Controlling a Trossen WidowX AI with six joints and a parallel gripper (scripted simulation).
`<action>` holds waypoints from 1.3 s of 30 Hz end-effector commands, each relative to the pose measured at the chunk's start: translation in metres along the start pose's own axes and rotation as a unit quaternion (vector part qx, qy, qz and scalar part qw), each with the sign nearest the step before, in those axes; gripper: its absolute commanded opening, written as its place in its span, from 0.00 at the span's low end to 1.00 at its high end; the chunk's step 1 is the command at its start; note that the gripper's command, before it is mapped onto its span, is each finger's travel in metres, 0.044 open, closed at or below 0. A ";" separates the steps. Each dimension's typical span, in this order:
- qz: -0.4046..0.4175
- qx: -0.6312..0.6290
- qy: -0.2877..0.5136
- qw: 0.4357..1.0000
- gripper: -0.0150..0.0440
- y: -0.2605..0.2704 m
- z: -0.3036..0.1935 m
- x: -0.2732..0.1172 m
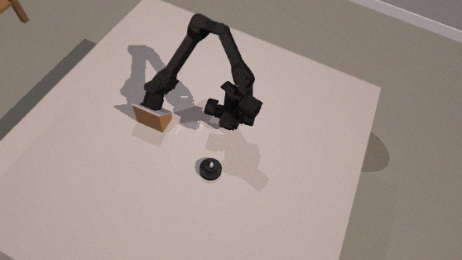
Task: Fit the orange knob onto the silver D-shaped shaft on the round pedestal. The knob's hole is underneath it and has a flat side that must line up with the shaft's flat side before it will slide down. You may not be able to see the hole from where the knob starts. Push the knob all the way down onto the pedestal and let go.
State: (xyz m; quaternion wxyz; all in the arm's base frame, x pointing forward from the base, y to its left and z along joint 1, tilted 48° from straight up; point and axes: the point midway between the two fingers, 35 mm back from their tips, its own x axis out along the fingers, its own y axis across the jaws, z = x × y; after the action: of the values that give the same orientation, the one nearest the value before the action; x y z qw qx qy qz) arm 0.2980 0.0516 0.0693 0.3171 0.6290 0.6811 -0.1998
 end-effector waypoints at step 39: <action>0.001 -0.004 0.001 1.000 0.25 0.006 0.037 -0.084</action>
State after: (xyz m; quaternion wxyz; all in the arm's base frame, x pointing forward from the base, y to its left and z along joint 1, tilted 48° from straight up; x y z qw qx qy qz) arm 0.3082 -0.0277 0.1071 0.3133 0.6294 0.6832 -0.1974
